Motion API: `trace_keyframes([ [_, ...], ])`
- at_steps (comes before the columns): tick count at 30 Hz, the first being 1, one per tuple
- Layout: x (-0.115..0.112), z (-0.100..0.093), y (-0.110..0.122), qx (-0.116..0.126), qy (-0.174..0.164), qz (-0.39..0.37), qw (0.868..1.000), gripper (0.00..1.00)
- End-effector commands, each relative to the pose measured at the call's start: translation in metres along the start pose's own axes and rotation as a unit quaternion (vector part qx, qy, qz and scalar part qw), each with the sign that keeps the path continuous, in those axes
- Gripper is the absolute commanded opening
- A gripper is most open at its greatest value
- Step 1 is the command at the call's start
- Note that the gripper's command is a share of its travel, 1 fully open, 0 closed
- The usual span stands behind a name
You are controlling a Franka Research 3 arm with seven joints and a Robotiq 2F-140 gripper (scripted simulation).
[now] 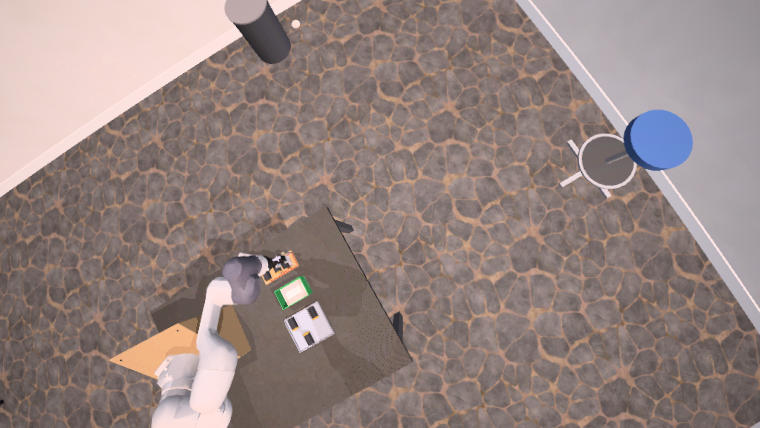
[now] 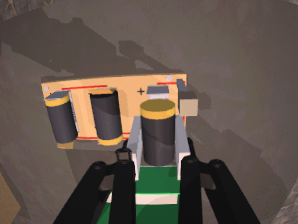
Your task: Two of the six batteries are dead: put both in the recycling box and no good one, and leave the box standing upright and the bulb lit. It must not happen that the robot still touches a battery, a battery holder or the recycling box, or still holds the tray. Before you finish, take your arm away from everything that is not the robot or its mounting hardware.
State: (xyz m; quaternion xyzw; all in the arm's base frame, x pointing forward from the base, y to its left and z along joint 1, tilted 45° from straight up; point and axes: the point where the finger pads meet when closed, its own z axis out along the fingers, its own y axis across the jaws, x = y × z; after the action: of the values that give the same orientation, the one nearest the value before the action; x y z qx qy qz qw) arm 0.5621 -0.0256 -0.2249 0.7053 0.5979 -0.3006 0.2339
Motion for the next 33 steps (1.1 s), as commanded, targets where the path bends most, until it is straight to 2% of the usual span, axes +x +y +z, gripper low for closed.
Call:
trace_keyframes([
  [1,0.0005,0.0062,0.0016,-0.002,0.001,0.000,1.000,0.16],
  [33,0.0005,0.0090,0.0016,-0.002,0.001,0.000,1.000,0.16],
])
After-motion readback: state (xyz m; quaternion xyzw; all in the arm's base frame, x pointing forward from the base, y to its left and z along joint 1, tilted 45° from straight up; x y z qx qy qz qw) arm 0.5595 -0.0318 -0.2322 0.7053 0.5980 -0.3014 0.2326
